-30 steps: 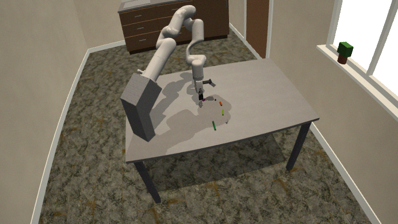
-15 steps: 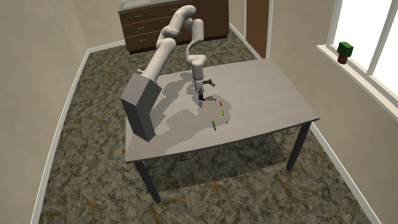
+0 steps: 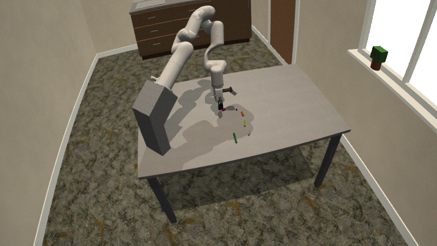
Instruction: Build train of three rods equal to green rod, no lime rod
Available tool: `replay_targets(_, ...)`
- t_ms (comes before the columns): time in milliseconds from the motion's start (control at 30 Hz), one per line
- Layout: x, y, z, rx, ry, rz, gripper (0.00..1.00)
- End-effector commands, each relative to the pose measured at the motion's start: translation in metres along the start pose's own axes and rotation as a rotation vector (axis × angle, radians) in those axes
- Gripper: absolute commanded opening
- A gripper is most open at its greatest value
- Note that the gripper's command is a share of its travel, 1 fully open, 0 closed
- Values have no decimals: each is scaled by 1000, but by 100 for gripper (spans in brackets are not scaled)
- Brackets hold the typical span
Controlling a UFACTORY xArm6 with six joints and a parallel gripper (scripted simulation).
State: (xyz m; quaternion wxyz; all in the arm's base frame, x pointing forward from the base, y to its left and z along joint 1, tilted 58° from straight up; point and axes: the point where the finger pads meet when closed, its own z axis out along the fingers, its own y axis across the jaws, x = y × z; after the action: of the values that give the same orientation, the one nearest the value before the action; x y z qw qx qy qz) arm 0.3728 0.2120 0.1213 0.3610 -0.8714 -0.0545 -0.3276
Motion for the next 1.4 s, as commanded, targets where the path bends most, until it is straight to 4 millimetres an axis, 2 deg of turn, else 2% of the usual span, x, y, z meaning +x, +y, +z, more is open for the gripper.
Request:
replay_targets(0, 0, 0, 0, 0, 1, 0, 100)
replay_targets(733, 1, 0, 0, 0, 1, 0, 100)
replay_targets(800, 16, -1, 1, 3, 0, 1, 100)
replay_targets(867, 45, -1, 2, 4, -1, 1, 100)
replay_targets(1000, 74, 0, 1, -1, 0, 0, 100)
replay_targets(1367, 78, 0, 1, -3, 1, 0, 100)
